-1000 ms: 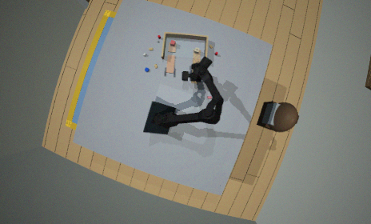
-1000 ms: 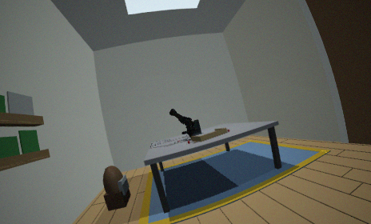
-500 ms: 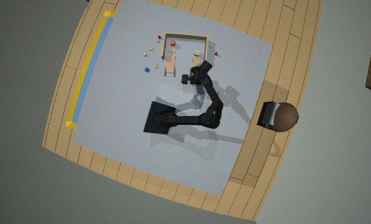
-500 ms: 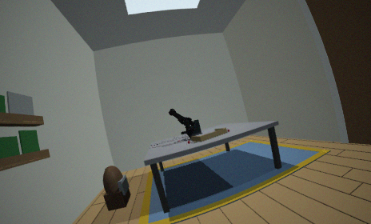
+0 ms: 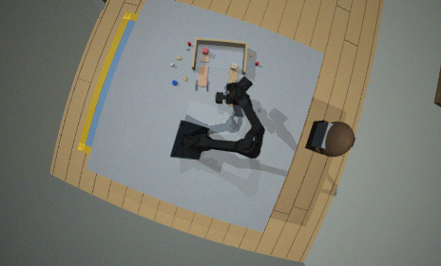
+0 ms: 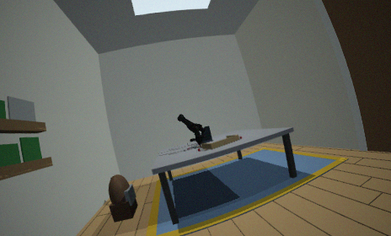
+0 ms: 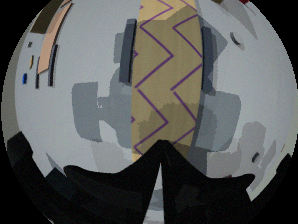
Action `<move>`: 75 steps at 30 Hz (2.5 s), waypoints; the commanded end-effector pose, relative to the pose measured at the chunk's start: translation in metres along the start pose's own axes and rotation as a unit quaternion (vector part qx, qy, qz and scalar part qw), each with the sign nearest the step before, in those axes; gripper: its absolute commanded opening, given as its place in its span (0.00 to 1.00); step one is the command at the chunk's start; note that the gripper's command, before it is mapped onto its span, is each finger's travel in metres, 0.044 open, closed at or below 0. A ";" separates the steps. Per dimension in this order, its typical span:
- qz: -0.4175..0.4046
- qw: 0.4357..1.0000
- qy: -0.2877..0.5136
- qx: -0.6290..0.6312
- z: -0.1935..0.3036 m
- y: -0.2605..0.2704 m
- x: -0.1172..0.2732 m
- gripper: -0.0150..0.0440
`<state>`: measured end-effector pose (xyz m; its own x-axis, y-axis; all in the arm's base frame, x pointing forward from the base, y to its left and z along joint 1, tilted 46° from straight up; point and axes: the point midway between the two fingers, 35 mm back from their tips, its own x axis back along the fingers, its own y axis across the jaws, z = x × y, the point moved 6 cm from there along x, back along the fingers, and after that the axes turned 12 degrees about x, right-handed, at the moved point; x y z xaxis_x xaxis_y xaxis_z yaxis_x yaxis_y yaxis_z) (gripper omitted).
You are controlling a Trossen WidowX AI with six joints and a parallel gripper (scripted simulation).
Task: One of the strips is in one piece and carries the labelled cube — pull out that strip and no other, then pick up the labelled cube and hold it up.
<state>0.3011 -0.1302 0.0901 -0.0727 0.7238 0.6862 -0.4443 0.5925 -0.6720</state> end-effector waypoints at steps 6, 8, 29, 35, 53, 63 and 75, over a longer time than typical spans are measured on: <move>-0.007 1.000 0.010 0.003 0.018 0.006 -0.005 0.25; -0.007 1.000 0.010 0.003 0.021 0.006 -0.005 0.25; -0.007 1.000 0.010 0.003 0.051 0.013 -0.005 0.25; -0.007 1.000 0.010 0.003 0.060 0.015 -0.004 0.25; -0.007 1.000 0.011 0.004 0.086 0.021 -0.004 0.25; -0.007 1.000 0.011 0.004 0.089 0.022 -0.004 0.25; -0.007 1.000 0.011 0.004 0.089 0.022 -0.004 0.25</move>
<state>0.2190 -0.1486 0.1018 -0.0749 0.7250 0.6847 -0.4456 0.5899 -0.6734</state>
